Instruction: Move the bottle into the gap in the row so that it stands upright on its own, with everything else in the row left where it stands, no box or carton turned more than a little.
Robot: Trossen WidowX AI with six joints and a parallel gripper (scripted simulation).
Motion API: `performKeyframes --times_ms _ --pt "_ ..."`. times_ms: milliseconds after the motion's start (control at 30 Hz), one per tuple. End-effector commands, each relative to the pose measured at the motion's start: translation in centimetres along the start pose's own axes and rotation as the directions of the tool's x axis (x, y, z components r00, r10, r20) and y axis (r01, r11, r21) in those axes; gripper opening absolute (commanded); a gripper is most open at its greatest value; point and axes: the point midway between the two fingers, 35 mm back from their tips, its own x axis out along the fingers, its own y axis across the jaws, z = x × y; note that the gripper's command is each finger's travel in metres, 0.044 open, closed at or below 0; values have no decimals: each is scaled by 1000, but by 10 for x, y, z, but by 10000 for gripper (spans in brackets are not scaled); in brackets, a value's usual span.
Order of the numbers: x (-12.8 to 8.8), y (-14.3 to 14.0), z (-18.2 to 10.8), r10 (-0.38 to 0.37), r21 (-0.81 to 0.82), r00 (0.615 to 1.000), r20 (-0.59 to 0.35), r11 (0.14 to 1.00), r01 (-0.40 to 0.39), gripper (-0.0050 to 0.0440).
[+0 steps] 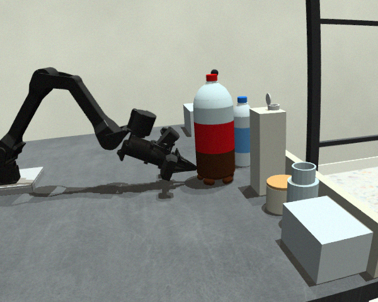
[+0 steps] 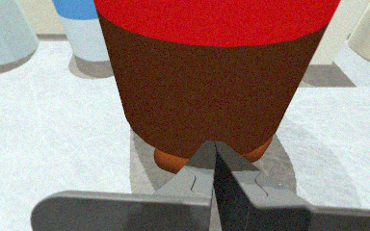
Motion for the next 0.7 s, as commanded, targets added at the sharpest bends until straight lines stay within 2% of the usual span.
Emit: performKeyframes --times_ms 0,667 --pt "5 2 16 1 -1 999 32 1000 -1 -50" --pt "13 2 21 2 -1 999 34 1000 -2 -50"
